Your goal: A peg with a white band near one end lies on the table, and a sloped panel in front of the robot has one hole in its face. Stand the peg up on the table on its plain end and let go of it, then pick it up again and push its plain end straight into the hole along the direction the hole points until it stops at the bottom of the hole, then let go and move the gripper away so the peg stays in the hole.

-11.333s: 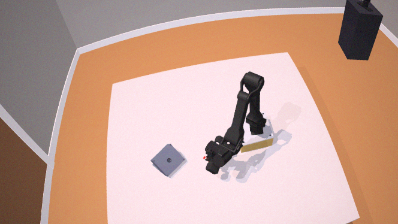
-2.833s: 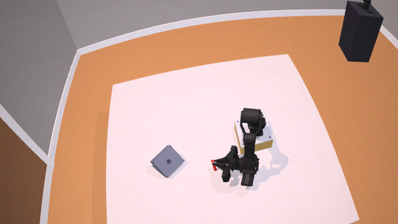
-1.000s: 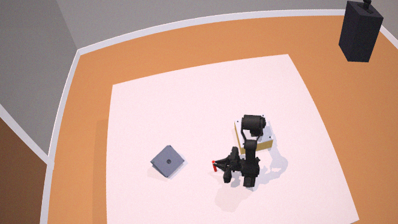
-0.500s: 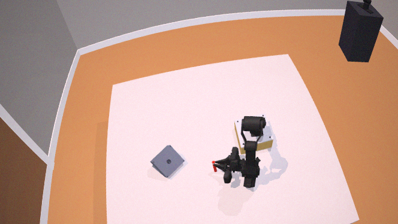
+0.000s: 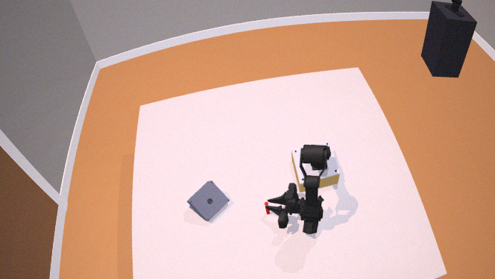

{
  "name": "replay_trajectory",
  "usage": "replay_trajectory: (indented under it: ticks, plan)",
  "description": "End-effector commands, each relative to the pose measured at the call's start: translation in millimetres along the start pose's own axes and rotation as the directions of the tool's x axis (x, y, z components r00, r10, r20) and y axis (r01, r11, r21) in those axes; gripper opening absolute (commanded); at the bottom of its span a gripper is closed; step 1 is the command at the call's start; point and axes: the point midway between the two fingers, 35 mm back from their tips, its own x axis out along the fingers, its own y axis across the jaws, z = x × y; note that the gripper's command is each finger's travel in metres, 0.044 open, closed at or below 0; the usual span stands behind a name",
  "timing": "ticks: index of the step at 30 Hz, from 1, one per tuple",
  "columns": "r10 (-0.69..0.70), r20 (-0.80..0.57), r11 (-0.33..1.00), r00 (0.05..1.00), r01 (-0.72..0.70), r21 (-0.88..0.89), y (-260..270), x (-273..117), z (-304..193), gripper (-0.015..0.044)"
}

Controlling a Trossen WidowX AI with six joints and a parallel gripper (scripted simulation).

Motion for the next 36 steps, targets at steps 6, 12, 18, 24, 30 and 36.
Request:
replay_trajectory:
  ticks: [6, 12, 18, 24, 30, 36]
  plan:
    - [0.0, 0.0, 1.0, 1.0, 0.0, -0.001, -0.2, 0.0, 0.0, 0.013]
    - [0.0, 0.0, 1.0, 1.0, 0.0, -0.001, -0.2, 0.0, 0.0, 0.0182]
    - [0.0, 0.0, 1.0, 1.0, 0.0, -0.001, -0.2, 0.0, 0.0, 0.034]
    - [0.0, 0.0, 1.0, 1.0, 0.0, -0.001, -0.2, 0.0, 0.0, 0.044]
    - [0.0, 0.0, 1.0, 1.0, 0.0, -0.001, -0.2, 0.0, 0.0, 0.044]
    - [0.002, -0.004, 1.0, 1.0, -0.002, -0.029, 19.2, -9.0, 59.4, 0.044]
